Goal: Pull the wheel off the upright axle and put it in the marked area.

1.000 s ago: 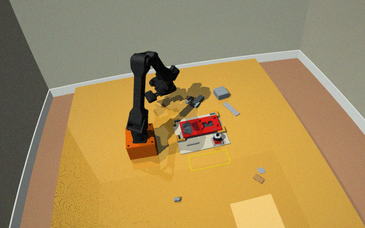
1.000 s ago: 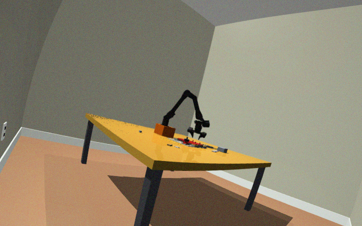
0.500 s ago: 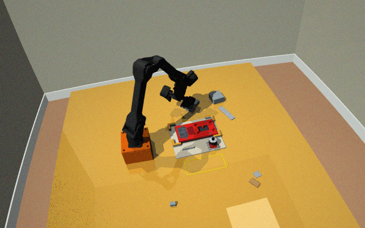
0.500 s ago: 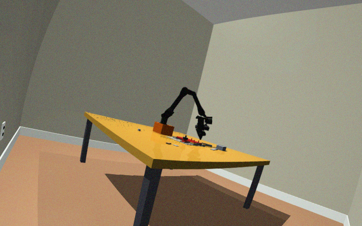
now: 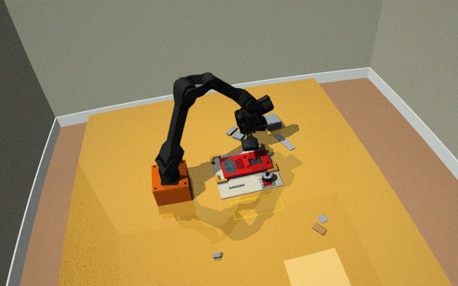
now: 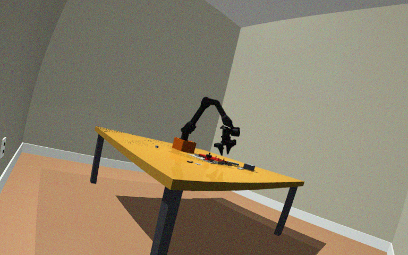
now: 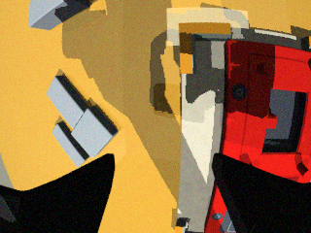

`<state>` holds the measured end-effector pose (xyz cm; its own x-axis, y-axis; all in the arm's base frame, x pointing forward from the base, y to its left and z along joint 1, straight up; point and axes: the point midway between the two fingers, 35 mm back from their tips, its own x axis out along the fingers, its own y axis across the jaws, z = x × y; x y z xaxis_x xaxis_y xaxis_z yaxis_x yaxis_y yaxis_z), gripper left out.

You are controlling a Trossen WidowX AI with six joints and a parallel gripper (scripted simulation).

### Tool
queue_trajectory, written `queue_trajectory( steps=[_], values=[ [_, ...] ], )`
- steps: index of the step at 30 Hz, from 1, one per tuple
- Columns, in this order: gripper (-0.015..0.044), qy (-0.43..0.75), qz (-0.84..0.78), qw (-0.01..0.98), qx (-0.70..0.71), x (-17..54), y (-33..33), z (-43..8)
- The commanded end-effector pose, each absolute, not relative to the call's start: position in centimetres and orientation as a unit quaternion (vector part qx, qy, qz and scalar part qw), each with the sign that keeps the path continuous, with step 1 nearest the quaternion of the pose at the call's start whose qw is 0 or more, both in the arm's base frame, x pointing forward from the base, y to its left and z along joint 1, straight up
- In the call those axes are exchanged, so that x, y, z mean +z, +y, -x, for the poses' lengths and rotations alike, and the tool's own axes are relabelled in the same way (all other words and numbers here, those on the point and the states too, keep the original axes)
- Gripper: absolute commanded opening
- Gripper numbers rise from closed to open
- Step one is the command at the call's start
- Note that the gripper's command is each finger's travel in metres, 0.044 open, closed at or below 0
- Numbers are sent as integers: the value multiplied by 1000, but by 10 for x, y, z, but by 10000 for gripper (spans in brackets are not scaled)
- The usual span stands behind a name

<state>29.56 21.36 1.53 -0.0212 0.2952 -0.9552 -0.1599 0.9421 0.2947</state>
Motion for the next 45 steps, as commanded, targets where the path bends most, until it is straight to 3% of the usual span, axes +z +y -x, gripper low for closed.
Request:
queue_trajectory(
  steps=[1, 16, 32, 45],
  values=[
    [300, 690, -201, 693, -55, 34, 154, -335],
    [300, 539, -458, 557, -436, 66, 31, -365],
    [300, 533, -463, 551, -445, 66, 29, -367],
    [300, 533, -463, 551, -445, -7, 31, -369]
  ],
)
